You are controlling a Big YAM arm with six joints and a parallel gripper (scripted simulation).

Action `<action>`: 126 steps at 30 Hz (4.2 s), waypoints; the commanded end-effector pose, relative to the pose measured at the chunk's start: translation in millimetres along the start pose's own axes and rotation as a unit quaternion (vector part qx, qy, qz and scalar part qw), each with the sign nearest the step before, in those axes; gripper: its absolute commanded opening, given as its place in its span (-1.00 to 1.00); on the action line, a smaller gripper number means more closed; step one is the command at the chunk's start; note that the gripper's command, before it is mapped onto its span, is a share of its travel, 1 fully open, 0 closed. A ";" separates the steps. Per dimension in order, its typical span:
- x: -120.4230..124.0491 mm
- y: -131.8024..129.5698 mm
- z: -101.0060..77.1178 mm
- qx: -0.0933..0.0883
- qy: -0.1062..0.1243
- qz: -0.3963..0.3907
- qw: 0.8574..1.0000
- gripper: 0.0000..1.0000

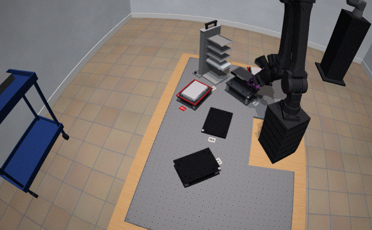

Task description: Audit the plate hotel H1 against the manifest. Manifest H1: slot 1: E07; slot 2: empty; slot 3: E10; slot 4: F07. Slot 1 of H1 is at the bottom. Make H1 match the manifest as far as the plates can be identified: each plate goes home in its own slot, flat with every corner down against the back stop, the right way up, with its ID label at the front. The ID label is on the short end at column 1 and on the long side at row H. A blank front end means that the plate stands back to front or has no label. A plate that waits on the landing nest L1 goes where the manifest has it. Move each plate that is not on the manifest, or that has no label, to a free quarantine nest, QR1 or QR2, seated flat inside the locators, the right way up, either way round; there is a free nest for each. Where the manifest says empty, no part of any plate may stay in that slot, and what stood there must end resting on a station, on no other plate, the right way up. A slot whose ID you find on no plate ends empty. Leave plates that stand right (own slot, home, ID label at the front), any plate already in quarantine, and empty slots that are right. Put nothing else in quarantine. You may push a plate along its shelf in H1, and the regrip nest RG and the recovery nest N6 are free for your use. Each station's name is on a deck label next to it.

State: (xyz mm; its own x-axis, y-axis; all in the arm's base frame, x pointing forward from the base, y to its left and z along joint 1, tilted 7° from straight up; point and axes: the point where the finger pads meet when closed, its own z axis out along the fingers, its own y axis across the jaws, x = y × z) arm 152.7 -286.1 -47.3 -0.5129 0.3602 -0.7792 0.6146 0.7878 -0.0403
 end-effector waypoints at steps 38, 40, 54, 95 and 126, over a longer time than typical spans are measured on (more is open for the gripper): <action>6.1 -1.5 15.8 0.001 -0.012 -0.013 1.000 0.72; 6.9 -1.4 16.5 0.001 -0.012 -0.013 1.000 0.72; 11.5 -1.4 20.5 0.001 -0.012 -0.012 1.000 0.72; 24.4 -0.7 31.0 0.001 -0.012 -0.011 1.000 0.72; 35.7 -0.8 41.5 0.001 -0.011 -0.010 1.000 0.72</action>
State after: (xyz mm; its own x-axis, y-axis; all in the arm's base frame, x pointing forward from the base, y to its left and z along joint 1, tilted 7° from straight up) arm 154.4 -290.3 -104.0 -0.5135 0.3589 -0.7794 0.6130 0.7891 -0.0405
